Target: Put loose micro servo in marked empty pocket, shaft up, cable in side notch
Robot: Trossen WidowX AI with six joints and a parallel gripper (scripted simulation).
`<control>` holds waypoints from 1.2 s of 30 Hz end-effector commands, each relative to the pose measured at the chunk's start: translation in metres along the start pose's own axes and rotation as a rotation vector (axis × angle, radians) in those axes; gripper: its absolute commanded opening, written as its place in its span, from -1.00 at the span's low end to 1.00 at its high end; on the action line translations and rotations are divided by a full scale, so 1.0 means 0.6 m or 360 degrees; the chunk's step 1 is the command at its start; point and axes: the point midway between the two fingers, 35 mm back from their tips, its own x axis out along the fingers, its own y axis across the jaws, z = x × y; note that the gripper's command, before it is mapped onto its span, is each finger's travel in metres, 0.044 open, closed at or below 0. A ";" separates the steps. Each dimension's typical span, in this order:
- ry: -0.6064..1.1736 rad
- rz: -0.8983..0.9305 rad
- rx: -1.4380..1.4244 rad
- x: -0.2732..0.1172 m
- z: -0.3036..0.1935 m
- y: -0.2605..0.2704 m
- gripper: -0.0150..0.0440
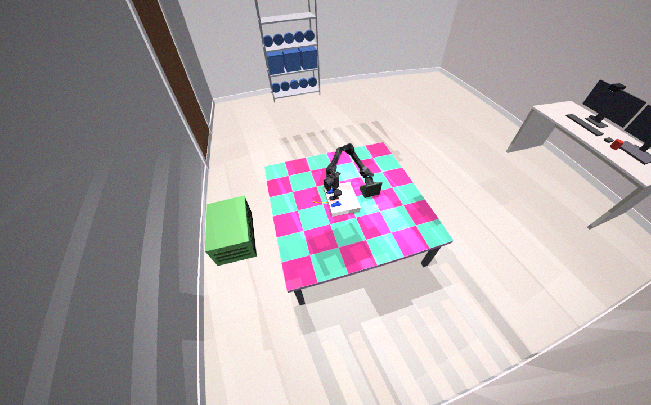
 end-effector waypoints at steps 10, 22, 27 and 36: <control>0.0005 0.0003 -0.0007 -0.085 -0.140 -0.002 1.00; -0.0016 0.0006 -0.0025 -0.163 -0.140 -0.001 1.00; -0.0016 0.0006 -0.0025 -0.163 -0.140 -0.001 1.00; -0.0016 0.0006 -0.0025 -0.163 -0.140 -0.001 1.00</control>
